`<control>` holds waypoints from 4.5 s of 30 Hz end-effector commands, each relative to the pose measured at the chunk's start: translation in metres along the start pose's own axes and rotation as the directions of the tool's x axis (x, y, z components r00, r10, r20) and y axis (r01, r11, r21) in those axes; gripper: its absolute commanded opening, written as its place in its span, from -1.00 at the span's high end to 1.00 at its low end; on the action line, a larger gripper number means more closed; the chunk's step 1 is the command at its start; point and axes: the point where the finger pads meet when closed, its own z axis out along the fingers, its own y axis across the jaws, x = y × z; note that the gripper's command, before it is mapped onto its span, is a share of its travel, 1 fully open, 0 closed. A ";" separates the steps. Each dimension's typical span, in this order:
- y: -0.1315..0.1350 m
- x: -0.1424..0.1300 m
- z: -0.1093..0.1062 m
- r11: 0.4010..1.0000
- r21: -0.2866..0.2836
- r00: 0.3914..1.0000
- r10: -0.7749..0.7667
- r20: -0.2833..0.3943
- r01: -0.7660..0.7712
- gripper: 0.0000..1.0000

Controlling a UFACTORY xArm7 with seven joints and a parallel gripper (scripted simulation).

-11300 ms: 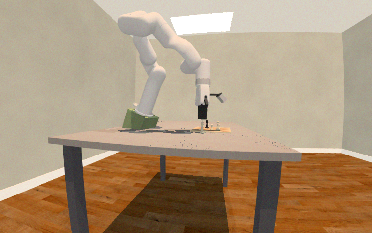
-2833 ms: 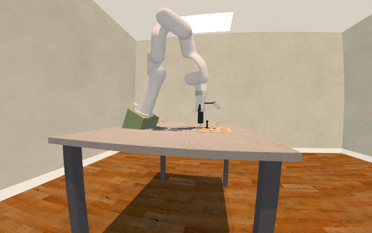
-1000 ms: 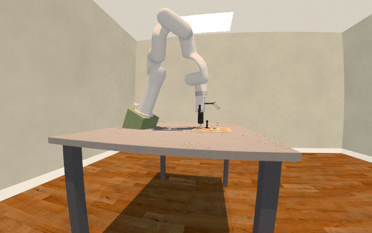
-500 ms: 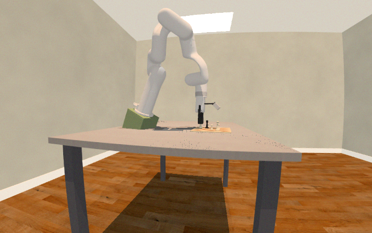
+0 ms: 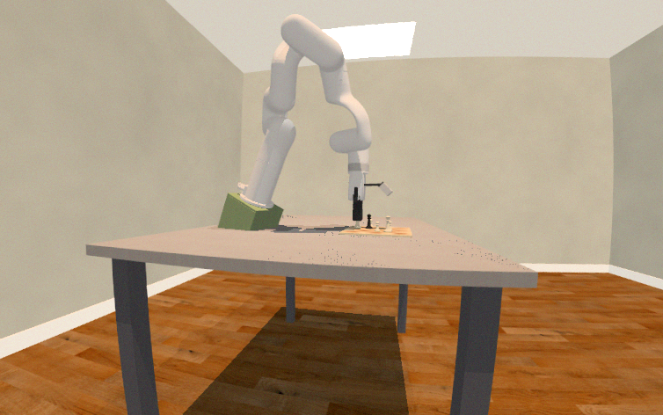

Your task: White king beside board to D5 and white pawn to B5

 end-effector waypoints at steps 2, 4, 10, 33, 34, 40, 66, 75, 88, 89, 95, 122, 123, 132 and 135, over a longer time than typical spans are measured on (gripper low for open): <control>0.000 0.001 -0.001 1.000 0.001 1.000 0.000 -0.002 0.000 1.00; 0.000 0.001 -0.001 1.000 0.001 1.000 0.000 -0.002 0.000 1.00; 0.000 0.001 -0.001 1.000 0.001 1.000 0.000 -0.002 0.000 1.00; 0.000 0.001 -0.001 1.000 0.001 1.000 0.000 -0.002 0.000 0.16; 0.000 0.001 -0.001 1.000 0.001 1.000 0.000 -0.002 0.000 0.16; 0.000 0.001 -0.002 1.000 0.001 1.000 0.000 -0.002 0.000 0.16; 0.000 0.001 -0.089 1.000 0.001 1.000 0.000 -0.002 0.000 0.16; 0.000 0.001 -0.091 1.000 0.001 1.000 0.000 -0.002 0.000 -1.00; 0.000 0.001 -0.091 1.000 0.001 1.000 0.000 -0.002 0.000 -1.00; 0.000 0.001 -0.091 1.000 0.001 1.000 0.000 -0.002 0.000 -1.00; 0.000 0.001 -0.091 1.000 0.001 1.000 0.005 -0.002 -0.005 -1.00; -0.007 0.010 -0.091 0.844 -0.003 0.844 0.536 -0.018 -0.536 -1.00; -0.008 0.010 -0.091 0.815 -0.003 0.815 0.579 -0.019 -0.579 -1.00; -0.014 0.016 -0.090 0.513 0.007 0.513 0.858 -0.027 -0.858 -1.00; -0.017 0.019 -0.089 0.412 0.011 0.412 0.911 -0.020 -0.911 -1.00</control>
